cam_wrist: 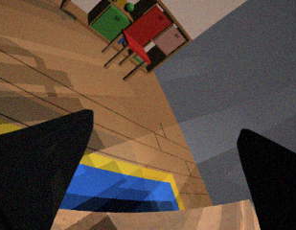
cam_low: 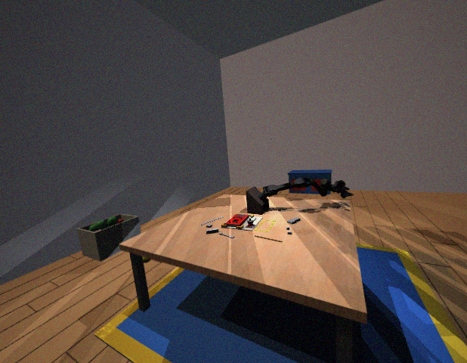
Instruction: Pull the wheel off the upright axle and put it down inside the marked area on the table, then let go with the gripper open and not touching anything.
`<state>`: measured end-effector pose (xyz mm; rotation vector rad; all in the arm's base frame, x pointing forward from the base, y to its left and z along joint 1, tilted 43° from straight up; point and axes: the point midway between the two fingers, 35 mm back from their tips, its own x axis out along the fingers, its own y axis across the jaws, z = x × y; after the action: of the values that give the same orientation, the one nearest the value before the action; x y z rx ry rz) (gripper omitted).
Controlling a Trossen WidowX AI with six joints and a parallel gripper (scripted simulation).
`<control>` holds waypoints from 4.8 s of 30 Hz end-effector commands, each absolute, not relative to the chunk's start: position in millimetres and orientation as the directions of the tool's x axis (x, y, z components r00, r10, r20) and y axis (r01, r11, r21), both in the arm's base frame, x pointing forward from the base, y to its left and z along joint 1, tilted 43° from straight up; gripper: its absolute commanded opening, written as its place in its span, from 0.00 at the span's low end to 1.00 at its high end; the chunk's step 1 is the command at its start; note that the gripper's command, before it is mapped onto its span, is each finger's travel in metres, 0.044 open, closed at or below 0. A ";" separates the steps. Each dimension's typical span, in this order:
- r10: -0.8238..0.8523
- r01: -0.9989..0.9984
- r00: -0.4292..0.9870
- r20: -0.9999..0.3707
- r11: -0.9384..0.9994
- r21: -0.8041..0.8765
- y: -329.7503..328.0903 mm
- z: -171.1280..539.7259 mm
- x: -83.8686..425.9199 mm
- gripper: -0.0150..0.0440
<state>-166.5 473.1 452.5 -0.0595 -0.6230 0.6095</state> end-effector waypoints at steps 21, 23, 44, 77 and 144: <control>0.526 -0.370 0.626 0.575 0.850 -0.375 516.6 465.7 -77.0 0.76; 0.516 -0.359 0.629 0.582 0.856 -0.372 518.1 469.6 -61.3 0.76; 0.429 -0.229 0.661 0.616 0.897 -0.379 507.0 498.3 112.4 0.76; 0.456 -0.169 0.760 0.464 0.827 -0.536 442.1 470.4 314.5 0.76; 0.428 -0.395 0.283 -0.858 0.867 0.303 4.5 76.3 428.1 0.76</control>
<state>451.2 24.8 89.8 -0.1260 1.0573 0.5658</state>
